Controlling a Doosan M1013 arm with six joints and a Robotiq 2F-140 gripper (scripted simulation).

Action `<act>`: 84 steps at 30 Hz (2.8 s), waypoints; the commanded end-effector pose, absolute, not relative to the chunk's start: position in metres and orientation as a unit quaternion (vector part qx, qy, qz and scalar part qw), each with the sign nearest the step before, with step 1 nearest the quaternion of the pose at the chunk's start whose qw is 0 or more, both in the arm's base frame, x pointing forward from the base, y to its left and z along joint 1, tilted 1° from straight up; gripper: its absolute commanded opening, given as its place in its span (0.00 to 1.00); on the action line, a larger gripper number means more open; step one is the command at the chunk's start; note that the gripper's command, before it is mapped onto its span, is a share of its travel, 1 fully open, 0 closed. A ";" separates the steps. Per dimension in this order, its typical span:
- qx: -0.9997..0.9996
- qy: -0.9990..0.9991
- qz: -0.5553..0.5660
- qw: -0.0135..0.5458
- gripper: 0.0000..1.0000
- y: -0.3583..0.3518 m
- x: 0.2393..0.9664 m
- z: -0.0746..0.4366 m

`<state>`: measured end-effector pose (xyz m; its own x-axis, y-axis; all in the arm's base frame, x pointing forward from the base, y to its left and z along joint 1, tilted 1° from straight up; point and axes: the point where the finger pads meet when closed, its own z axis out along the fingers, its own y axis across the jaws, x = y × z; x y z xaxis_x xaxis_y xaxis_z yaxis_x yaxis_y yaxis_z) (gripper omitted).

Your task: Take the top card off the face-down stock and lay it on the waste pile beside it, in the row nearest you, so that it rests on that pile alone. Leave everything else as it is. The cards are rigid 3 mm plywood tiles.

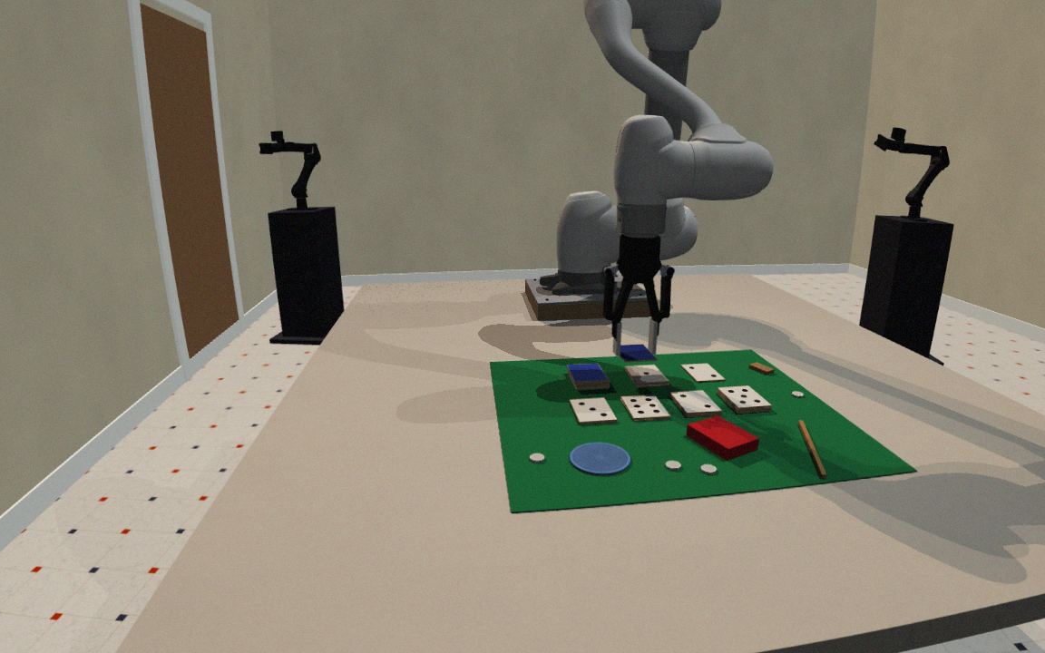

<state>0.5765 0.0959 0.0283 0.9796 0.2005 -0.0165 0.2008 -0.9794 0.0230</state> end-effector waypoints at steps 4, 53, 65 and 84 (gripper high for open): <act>0.995 0.101 -0.006 0.011 0.43 0.121 0.570 0.030; 0.995 0.101 -0.006 0.011 0.43 0.124 0.569 0.003; 0.995 0.101 -0.006 0.011 0.43 0.124 0.569 -0.007; 0.995 0.101 -0.006 0.011 0.43 0.124 0.569 -0.008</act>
